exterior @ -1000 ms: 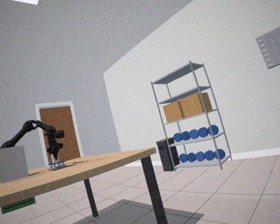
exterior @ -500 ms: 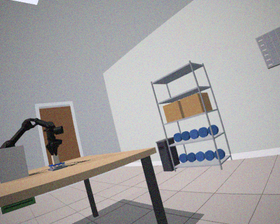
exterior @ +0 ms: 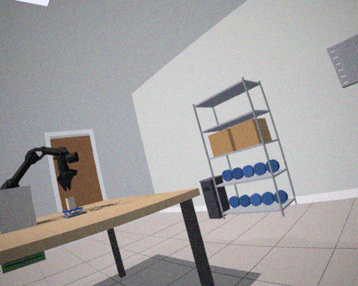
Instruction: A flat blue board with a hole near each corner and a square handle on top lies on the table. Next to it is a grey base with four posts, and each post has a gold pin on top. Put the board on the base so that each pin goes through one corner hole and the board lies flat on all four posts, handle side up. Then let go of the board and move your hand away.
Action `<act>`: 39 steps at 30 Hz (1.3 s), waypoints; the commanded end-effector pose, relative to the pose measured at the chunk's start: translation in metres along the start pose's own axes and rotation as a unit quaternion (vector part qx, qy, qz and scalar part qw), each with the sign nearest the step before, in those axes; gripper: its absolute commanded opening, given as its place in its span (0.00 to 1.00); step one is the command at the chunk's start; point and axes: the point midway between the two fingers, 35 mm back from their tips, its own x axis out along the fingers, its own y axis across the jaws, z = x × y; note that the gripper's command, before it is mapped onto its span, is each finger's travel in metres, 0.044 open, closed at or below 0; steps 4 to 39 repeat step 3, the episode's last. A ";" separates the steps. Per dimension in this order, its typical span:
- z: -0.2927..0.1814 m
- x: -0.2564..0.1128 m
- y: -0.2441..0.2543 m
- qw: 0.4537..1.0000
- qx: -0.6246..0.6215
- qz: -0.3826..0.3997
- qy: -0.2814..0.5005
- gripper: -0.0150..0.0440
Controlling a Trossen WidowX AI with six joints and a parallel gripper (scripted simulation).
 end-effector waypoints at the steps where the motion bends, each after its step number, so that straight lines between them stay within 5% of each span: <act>1: 0.000 -0.001 0.000 1.000 -0.003 -0.001 0.003 1.00; 39: 0.000 -0.001 0.000 1.000 -0.003 -0.001 0.003 1.00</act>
